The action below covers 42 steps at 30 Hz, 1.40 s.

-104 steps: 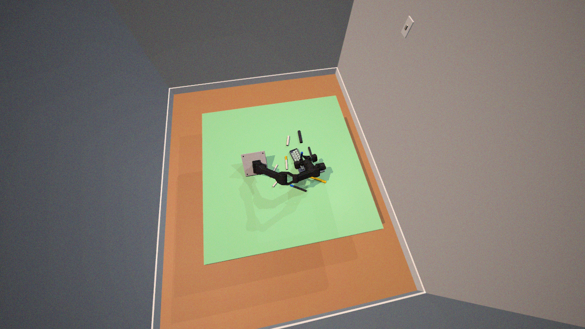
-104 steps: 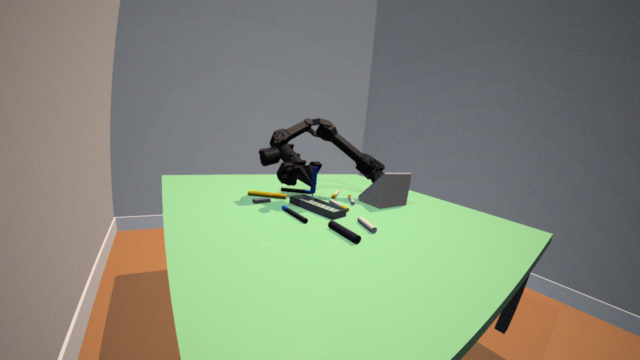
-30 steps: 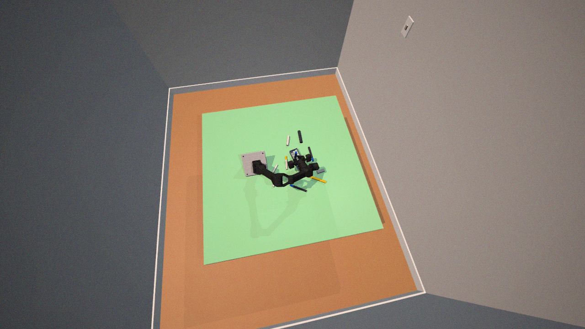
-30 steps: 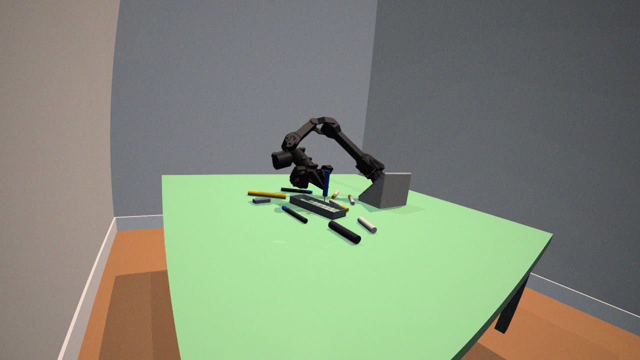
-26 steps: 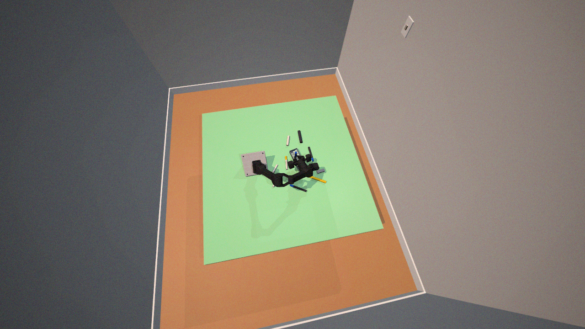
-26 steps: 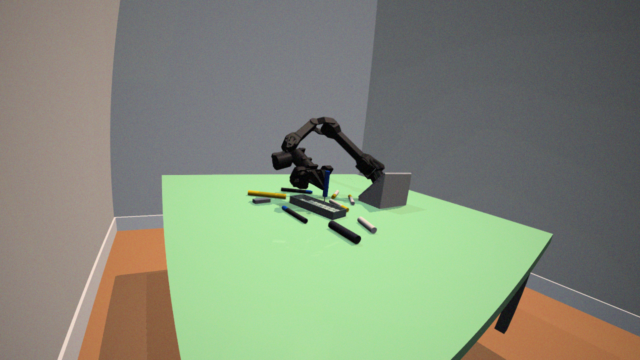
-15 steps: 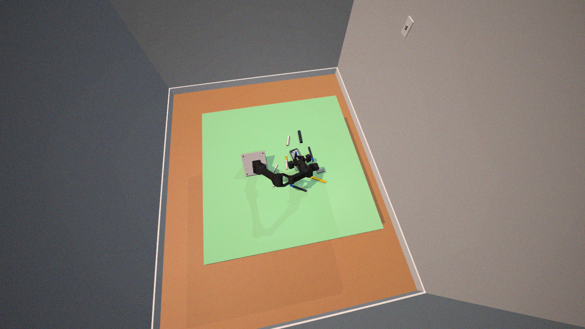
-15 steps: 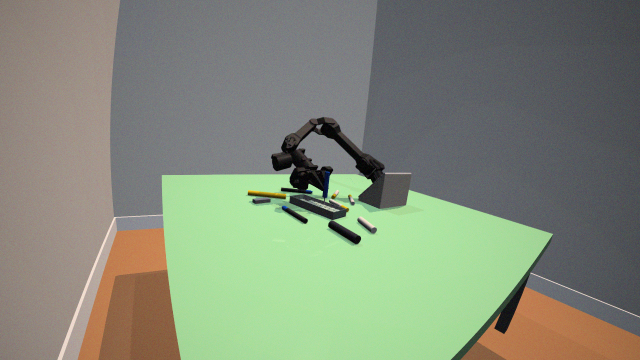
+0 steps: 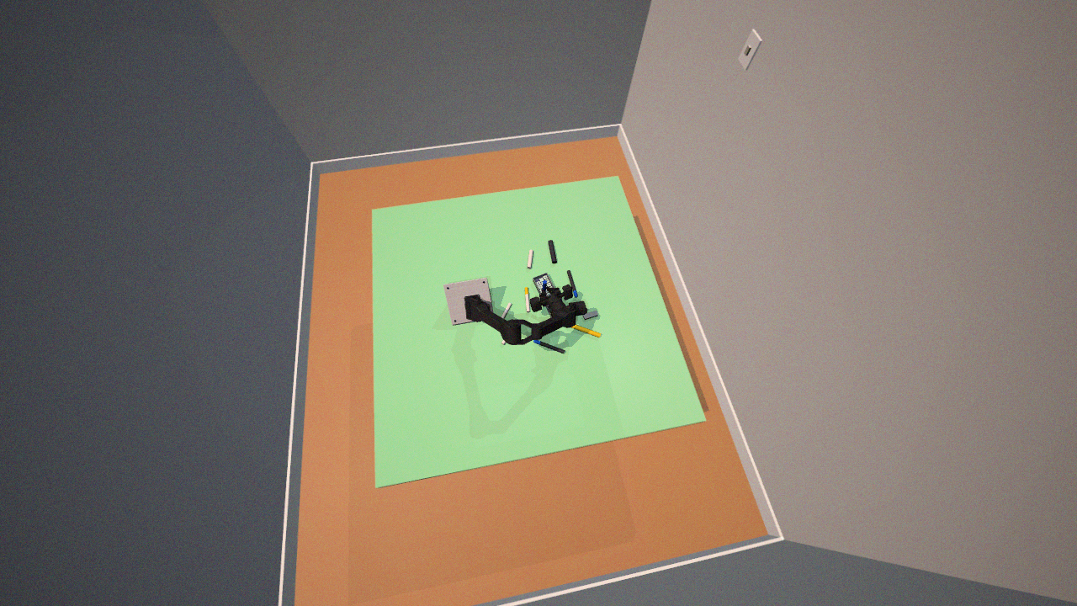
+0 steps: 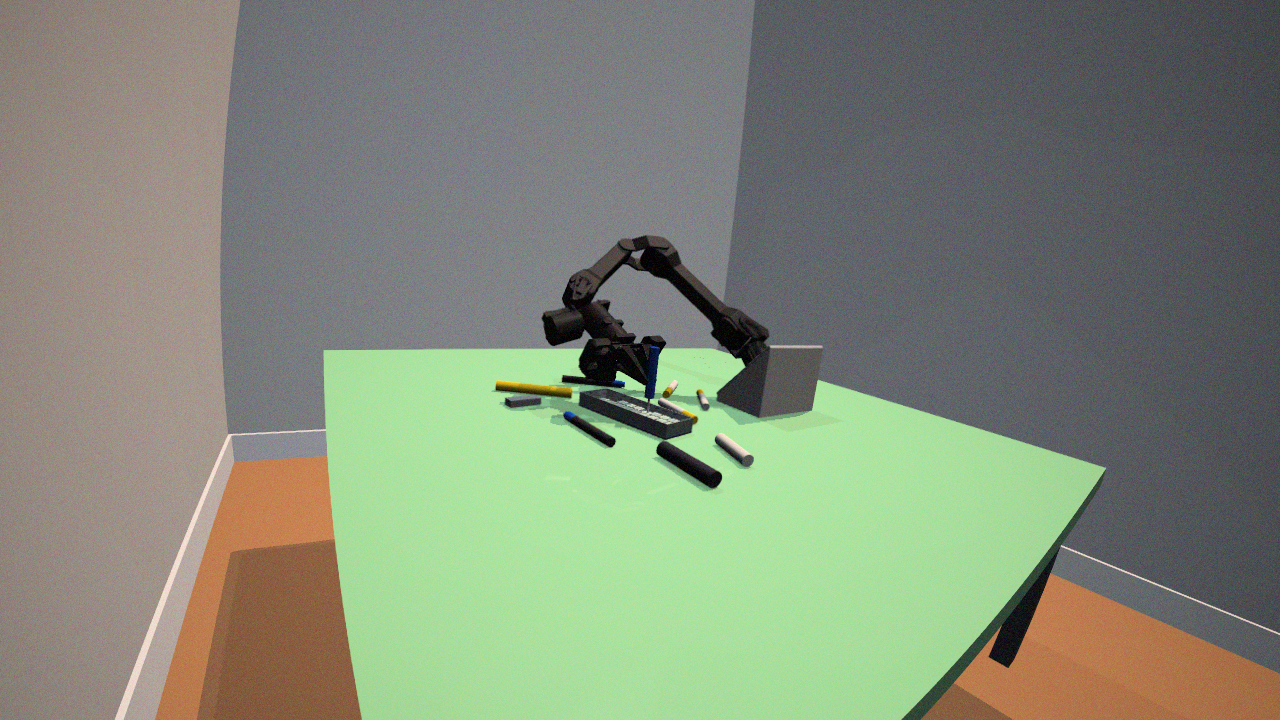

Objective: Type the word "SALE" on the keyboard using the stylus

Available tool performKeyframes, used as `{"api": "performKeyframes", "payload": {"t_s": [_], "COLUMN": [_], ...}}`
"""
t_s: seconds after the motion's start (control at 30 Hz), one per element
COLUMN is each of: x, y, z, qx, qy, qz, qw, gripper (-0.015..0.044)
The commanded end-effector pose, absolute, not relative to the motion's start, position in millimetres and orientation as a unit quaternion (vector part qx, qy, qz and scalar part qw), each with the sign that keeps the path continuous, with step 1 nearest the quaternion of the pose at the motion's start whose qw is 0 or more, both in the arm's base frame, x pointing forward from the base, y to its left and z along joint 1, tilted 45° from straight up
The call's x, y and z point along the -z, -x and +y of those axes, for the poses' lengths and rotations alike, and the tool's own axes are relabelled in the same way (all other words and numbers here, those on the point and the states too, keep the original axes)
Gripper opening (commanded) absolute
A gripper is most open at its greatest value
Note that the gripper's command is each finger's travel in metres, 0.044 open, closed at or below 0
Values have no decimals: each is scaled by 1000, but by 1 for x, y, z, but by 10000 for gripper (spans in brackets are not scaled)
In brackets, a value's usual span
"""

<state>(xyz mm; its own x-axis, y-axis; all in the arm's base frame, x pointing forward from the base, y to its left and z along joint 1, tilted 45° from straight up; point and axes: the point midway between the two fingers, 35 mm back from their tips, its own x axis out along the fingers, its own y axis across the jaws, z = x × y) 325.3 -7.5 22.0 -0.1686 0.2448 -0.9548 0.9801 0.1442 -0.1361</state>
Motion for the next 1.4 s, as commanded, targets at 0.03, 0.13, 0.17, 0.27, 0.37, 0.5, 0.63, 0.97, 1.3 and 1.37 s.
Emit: {"api": "performKeyframes", "payload": {"t_s": [0.03, 0.13, 0.17, 0.27, 0.37, 0.5, 0.63, 0.97, 1.3, 1.37], "x": [-22, -22, -22, -23, -30, -45, -48, -45, -40, -37], "y": [-325, -325, -325, -325, -326, -325, -325, -327, -342, -343], "z": [-8, -8, -8, -7, 0, 16, 19, 18, 32, 29], "qx": [436, 436, 436, 436, 435, 435, 435, 434, 434, 435], "qy": [-485, -486, -486, -486, -486, -486, -486, -484, -486, -486], "qz": [628, 628, 628, 628, 628, 628, 628, 629, 628, 628], "qw": [424, 424, 424, 424, 424, 424, 424, 427, 424, 424], "gripper": [81, 81, 81, 81, 81, 81, 81, 12, 0, 0]}}
